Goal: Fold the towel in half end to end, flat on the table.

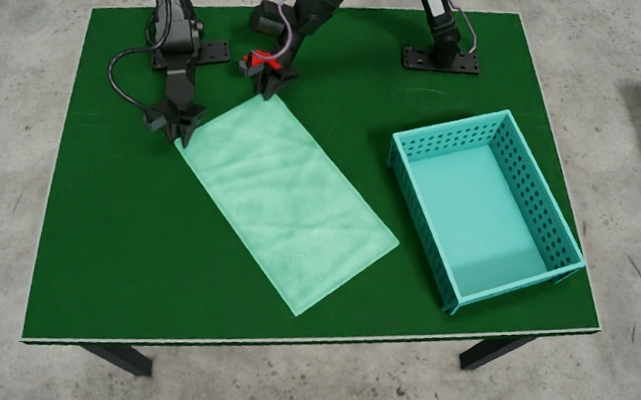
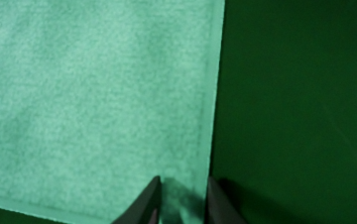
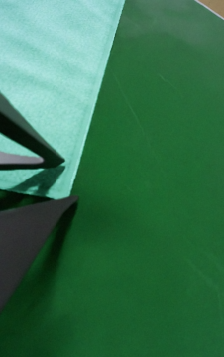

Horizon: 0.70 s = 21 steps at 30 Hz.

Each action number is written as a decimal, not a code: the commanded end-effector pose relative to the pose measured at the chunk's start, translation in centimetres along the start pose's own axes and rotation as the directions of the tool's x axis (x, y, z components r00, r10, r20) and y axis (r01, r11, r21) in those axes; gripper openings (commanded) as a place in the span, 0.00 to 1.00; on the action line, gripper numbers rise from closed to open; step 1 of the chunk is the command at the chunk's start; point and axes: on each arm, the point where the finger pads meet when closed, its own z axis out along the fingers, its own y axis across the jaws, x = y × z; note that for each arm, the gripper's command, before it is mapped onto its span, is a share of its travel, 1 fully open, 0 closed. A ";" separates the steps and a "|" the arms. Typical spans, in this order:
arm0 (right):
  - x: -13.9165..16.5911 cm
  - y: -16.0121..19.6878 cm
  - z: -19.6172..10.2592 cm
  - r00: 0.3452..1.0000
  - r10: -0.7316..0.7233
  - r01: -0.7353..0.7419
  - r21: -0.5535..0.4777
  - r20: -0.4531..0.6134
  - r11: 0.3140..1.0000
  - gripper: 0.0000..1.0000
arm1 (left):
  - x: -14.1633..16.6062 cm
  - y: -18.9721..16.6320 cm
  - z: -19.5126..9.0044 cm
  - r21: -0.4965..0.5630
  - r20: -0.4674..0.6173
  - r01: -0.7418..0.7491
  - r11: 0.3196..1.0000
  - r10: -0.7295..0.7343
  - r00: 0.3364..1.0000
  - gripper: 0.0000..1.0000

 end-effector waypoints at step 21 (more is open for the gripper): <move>-0.3 1.3 0.2 1.000 0.003 -0.003 0.013 0.019 1.000 0.00 | 0.6 1.6 0.0 0.003 -0.017 -0.003 1.000 0.003 1.000 0.01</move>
